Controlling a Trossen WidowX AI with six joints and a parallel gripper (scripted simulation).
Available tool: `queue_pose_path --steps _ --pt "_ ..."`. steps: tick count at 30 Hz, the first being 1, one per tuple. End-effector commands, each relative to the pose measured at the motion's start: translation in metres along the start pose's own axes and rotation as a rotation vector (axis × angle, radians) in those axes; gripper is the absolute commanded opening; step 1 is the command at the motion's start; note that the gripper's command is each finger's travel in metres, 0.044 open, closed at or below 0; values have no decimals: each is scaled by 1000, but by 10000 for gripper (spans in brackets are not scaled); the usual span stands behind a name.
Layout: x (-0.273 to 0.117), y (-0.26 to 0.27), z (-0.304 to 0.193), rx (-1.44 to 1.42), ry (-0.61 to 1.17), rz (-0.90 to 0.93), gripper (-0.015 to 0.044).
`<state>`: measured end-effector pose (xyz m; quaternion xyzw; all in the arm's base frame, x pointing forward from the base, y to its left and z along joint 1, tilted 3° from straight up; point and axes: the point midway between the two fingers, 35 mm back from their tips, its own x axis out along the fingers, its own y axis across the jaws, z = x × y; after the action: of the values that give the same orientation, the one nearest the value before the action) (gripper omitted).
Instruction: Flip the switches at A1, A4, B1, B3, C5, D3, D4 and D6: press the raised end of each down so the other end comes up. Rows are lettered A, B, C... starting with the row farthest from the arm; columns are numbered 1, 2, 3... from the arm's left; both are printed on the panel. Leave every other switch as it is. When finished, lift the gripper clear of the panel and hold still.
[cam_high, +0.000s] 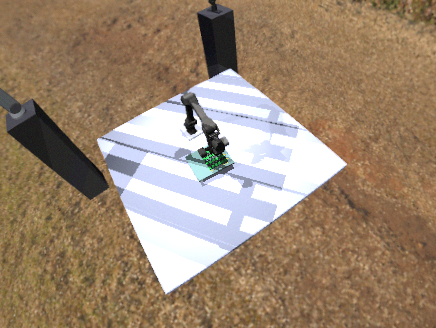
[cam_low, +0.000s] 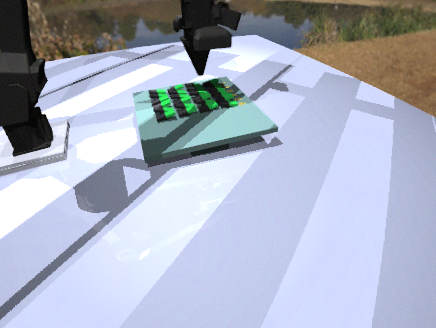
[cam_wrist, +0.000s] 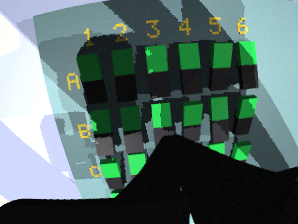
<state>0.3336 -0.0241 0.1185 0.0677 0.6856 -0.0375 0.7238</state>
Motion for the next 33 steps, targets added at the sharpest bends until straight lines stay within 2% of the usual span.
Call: queue_pose_path --steps 1,7,13,17,21,33 --pt "-27 0 0 -8 -31 1 0" --pt "-27 -5 -6 -8 -31 0 0" --pt "-25 -44 -56 -8 -26 -4 0" --pt "-23 -45 -58 -8 -27 -4 0" --pt "9 -45 -58 -8 -50 -4 0" --pt "22 -45 -58 -8 -52 -4 0"
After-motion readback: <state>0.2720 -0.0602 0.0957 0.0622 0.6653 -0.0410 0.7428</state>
